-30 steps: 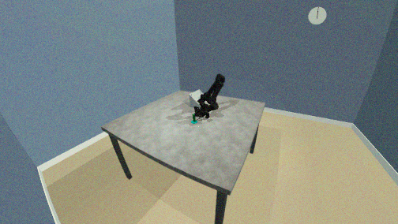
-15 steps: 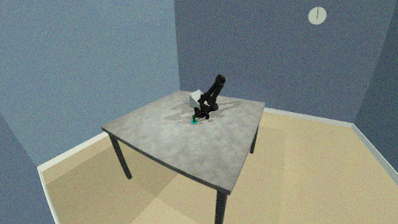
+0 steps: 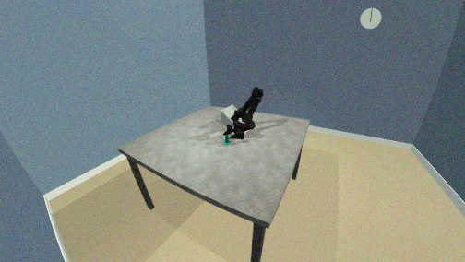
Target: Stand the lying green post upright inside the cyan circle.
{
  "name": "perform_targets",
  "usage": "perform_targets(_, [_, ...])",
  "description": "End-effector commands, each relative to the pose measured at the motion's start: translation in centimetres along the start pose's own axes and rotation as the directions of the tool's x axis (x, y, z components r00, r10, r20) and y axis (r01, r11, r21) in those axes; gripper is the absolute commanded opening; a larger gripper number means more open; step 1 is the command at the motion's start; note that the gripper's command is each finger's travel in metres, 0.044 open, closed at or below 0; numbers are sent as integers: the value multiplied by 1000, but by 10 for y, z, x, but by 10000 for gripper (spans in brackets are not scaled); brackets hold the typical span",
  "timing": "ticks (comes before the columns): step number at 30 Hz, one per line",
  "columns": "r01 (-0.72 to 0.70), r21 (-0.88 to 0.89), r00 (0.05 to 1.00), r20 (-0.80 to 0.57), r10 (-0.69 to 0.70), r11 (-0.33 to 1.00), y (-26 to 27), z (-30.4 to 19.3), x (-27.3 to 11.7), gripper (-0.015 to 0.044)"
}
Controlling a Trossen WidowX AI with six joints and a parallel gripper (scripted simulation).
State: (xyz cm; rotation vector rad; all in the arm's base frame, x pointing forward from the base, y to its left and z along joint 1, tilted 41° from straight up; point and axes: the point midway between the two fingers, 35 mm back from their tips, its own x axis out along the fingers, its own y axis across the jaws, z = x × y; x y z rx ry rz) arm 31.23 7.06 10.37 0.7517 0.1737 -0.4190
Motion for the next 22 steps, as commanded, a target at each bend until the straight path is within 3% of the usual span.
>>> perform_targets(1, [0,7,1000,4,0,1000,2,12,1,400])
perform_targets(16, [0,7,1000,15,0,1000,1,87,-10,400])
perform_targets(22, [23,-50,999,-35,-25,998,3,88,-4,400])
